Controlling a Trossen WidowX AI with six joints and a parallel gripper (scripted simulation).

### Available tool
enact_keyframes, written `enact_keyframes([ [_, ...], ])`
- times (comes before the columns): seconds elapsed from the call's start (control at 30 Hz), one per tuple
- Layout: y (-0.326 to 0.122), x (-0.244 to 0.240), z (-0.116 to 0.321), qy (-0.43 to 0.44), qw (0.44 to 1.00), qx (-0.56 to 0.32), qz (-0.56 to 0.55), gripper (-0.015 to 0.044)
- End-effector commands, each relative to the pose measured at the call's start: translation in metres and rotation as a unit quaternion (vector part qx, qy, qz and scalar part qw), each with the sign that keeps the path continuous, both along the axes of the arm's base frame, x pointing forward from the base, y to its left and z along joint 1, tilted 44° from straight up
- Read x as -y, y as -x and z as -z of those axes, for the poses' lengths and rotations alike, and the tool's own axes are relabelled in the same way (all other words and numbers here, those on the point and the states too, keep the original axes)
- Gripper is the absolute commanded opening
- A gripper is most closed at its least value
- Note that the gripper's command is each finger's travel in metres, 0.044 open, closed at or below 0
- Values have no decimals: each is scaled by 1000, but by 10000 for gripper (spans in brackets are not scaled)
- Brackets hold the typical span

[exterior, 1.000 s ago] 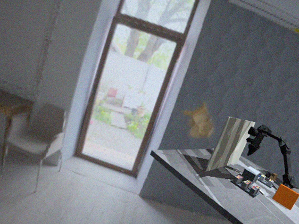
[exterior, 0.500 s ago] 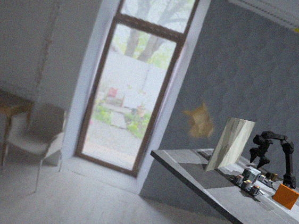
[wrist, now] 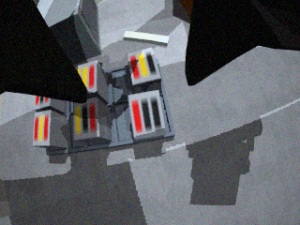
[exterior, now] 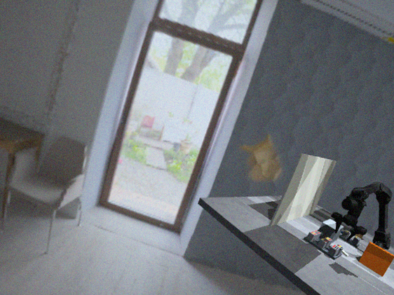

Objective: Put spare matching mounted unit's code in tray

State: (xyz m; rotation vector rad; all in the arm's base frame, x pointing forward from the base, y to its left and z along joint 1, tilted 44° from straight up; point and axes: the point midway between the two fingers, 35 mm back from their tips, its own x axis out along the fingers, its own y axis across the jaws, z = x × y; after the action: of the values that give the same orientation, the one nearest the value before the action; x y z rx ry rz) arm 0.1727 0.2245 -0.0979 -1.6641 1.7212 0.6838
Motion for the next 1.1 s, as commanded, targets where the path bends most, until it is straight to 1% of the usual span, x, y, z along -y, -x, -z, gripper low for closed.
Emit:
enact_keyframes([
  [0.0,-3,18,16,11,1000,-7,-1,300],
  [0.3,-3,19,18,11,1000,-7,-1,300],
  [1.07,-5,44,47,11,1000,-7,-1,300],
])
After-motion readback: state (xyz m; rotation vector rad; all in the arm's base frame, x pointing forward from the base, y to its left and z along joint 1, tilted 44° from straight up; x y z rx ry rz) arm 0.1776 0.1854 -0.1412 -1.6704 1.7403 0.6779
